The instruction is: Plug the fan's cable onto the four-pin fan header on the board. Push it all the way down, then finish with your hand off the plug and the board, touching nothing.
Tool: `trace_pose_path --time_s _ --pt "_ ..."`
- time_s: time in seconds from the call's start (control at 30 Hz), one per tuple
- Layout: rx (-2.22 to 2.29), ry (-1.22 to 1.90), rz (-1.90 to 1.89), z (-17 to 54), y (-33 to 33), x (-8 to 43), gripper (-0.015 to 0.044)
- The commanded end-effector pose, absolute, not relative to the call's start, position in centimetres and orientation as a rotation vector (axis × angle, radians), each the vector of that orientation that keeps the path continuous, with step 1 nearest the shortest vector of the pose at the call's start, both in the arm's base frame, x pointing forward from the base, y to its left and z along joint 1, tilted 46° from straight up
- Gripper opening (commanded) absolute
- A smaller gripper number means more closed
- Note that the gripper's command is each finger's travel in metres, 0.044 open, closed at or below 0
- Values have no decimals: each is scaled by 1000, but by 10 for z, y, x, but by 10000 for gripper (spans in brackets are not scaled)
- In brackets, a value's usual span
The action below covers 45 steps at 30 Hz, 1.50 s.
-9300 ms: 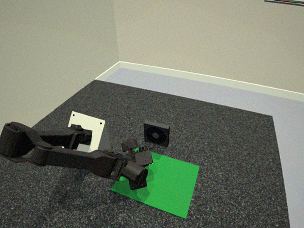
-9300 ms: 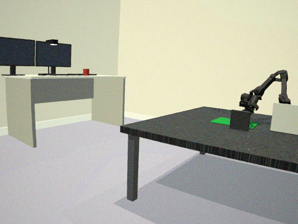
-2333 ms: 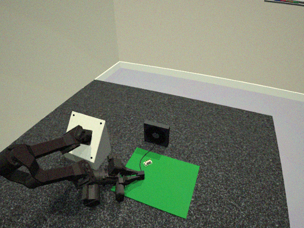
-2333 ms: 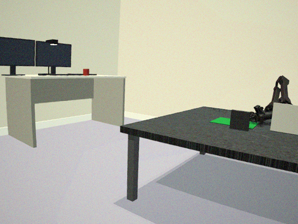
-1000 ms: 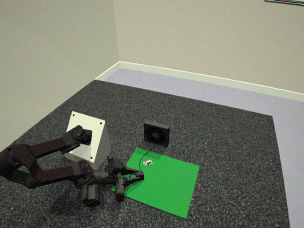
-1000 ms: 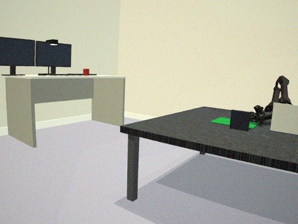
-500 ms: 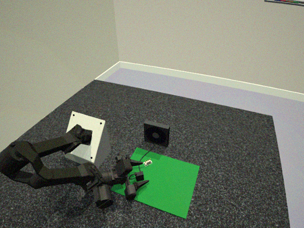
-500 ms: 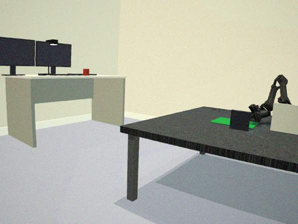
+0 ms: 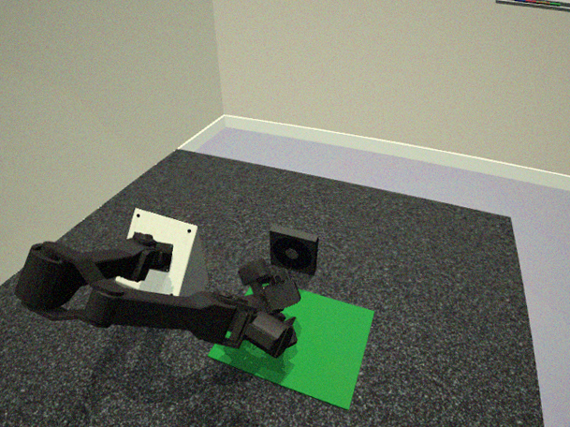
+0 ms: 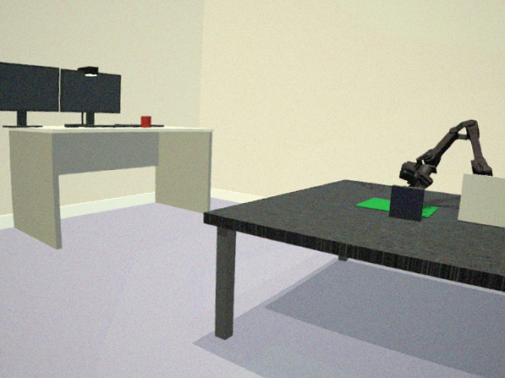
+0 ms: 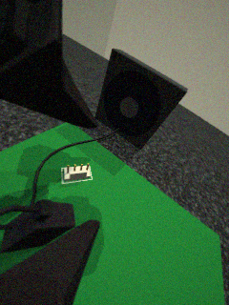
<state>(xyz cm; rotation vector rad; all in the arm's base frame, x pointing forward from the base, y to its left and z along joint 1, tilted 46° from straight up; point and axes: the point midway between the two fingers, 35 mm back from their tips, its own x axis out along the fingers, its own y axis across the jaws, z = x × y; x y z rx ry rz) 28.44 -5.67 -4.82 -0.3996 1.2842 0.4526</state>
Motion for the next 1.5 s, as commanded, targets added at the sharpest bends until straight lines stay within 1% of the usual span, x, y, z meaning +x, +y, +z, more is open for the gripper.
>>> trace_pose_path --time_s 0.0,0.17,0.5,0.9,1.0,1.2,1.47 --pt "-592 1695 175 -7 -20 288 440" --pt "-718 1752 57 17 -7 290 440" --pt "-1321 1822 198 74 18 292 440" --pt "-1322 1822 200 71 8 289 440" --pt "-1322 1820 202 54 -7 291 440" --pt "-1326 1823 196 4 -59 282 440" --pt "-1326 1823 195 2 -62 281 440"
